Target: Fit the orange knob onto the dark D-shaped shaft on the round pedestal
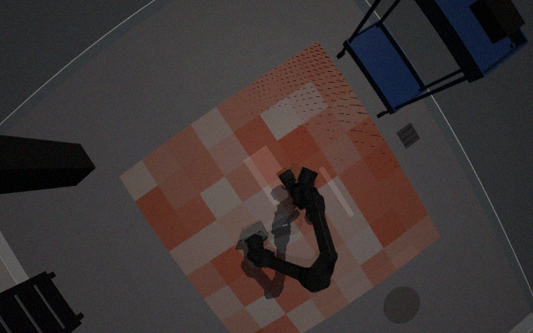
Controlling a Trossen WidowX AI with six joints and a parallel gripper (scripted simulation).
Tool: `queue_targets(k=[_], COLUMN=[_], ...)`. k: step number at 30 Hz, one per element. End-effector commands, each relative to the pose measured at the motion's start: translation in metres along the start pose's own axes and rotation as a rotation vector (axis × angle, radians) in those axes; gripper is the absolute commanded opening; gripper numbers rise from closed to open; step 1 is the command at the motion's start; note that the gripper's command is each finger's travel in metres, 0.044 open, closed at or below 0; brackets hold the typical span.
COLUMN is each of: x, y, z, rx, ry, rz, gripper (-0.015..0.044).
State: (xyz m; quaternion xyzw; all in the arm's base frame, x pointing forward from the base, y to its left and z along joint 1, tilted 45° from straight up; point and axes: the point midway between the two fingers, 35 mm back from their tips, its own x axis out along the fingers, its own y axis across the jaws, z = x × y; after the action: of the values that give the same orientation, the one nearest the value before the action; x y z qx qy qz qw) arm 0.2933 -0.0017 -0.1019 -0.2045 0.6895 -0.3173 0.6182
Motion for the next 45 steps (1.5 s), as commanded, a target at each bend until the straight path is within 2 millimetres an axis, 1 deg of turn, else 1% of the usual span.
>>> queue_targets(k=[1, 11, 20, 22, 29, 45], x=[-0.017, -0.076, -0.13, -0.138, -0.138, -0.126], y=[0.002, 0.005, 0.001, 0.0, -0.002, -0.051], z=[0.005, 0.012, 0.008, 0.007, 0.008, 0.024], rx=[-0.001, -0.002, -0.002, -0.002, -0.003, -0.007], ry=[-0.006, -0.008, -0.005, -0.004, -0.004, -0.007], rz=[0.003, 0.01, 0.007, 0.006, 0.007, 0.019], gripper=[0.0, 0.0, 0.0, 0.0, 0.0, 0.0])
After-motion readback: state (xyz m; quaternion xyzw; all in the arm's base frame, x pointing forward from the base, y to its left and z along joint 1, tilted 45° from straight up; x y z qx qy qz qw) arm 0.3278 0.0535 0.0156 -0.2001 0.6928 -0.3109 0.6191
